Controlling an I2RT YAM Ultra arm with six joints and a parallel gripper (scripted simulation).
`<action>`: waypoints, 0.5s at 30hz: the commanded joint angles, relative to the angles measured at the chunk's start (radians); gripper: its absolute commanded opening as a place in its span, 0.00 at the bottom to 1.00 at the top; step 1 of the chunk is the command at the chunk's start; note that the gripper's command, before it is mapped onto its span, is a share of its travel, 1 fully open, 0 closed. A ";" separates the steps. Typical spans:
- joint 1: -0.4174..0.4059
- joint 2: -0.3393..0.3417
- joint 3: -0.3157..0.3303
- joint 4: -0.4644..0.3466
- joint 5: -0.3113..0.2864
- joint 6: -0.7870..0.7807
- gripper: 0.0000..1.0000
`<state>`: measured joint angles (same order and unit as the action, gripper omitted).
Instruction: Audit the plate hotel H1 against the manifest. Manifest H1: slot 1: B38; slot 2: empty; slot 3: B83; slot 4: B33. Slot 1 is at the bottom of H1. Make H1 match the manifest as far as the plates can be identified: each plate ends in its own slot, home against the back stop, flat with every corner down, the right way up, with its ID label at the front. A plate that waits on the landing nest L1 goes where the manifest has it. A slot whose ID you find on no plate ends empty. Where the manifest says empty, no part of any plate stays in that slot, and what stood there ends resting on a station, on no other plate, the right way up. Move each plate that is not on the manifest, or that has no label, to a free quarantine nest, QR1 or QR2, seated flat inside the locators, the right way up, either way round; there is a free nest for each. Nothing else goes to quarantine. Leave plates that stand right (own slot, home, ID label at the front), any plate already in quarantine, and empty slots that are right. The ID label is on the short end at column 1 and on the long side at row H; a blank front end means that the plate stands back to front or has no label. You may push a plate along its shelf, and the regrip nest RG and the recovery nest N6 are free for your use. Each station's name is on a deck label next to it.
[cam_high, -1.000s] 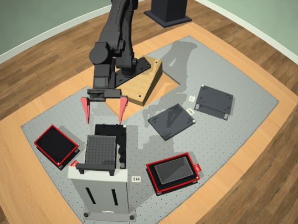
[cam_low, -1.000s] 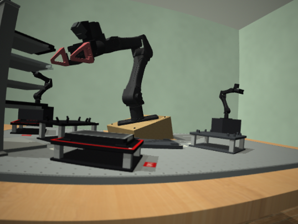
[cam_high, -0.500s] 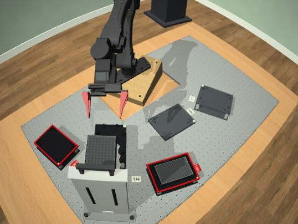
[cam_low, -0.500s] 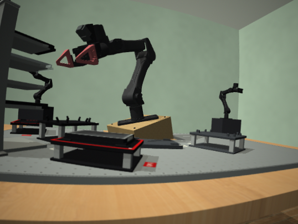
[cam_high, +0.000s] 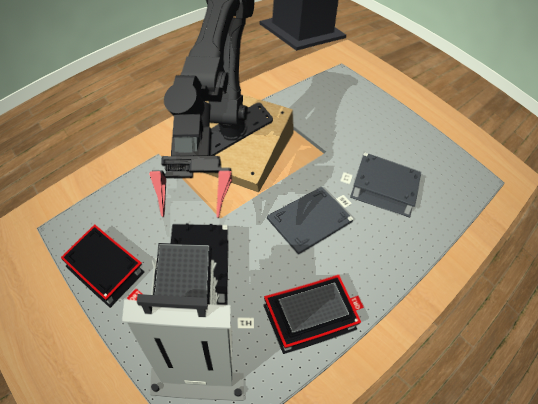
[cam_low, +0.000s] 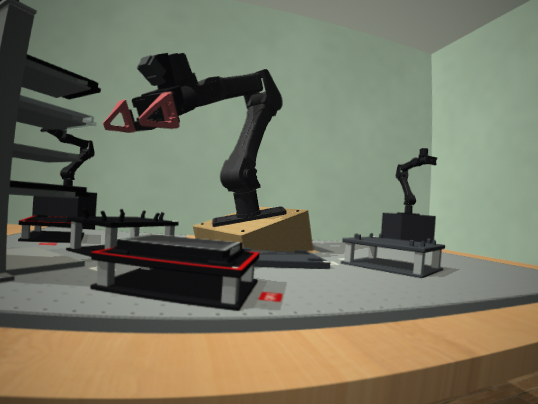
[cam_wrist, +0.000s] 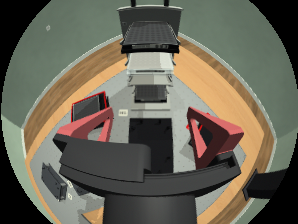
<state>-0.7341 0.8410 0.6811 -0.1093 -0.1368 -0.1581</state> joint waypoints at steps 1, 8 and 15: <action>-0.002 0.000 -0.007 0.031 -0.005 -0.002 1.00; -0.006 0.008 -0.037 0.069 -0.008 -0.003 1.00; -0.011 0.023 -0.077 0.123 -0.013 -0.004 1.00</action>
<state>-0.7437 0.8650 0.6056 -0.0135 -0.1463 -0.1608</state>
